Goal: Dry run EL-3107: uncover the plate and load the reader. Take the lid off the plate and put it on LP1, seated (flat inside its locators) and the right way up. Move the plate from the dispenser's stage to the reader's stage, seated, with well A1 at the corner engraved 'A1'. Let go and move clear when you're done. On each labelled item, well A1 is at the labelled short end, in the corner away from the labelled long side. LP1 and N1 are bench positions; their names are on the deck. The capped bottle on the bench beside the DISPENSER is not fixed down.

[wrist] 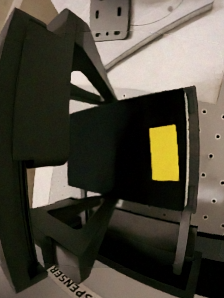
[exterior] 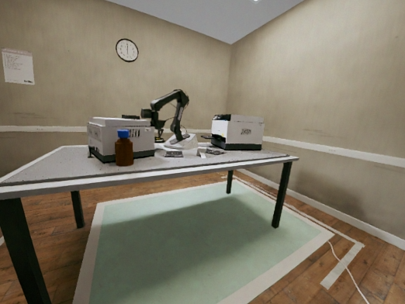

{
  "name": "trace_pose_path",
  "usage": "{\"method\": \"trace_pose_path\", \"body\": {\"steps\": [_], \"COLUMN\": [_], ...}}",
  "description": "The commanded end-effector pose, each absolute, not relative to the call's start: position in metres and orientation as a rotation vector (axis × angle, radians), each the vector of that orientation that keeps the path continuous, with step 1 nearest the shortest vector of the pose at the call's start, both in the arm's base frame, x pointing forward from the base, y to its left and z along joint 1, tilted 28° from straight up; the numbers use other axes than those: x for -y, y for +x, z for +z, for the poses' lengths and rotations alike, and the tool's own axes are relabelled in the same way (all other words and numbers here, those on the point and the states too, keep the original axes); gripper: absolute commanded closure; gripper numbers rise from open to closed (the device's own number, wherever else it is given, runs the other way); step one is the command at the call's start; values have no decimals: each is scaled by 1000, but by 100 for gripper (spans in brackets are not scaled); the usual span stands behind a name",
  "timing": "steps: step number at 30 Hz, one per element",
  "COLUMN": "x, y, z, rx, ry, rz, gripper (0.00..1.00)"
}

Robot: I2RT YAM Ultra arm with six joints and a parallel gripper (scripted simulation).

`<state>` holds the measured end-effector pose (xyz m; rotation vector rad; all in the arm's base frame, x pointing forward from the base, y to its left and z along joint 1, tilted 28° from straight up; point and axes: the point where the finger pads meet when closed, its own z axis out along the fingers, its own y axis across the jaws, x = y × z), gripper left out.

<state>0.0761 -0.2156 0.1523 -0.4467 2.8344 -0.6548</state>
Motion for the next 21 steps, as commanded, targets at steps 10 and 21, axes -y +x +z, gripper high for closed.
{"method": "trace_pose_path", "body": {"steps": [10,21], "x": [217,217], "y": [75,74], "z": [162,170], "rx": [-2830,-2816], "ry": [-434,-446], "rz": [-673,-714], "gripper": [15,15]}}
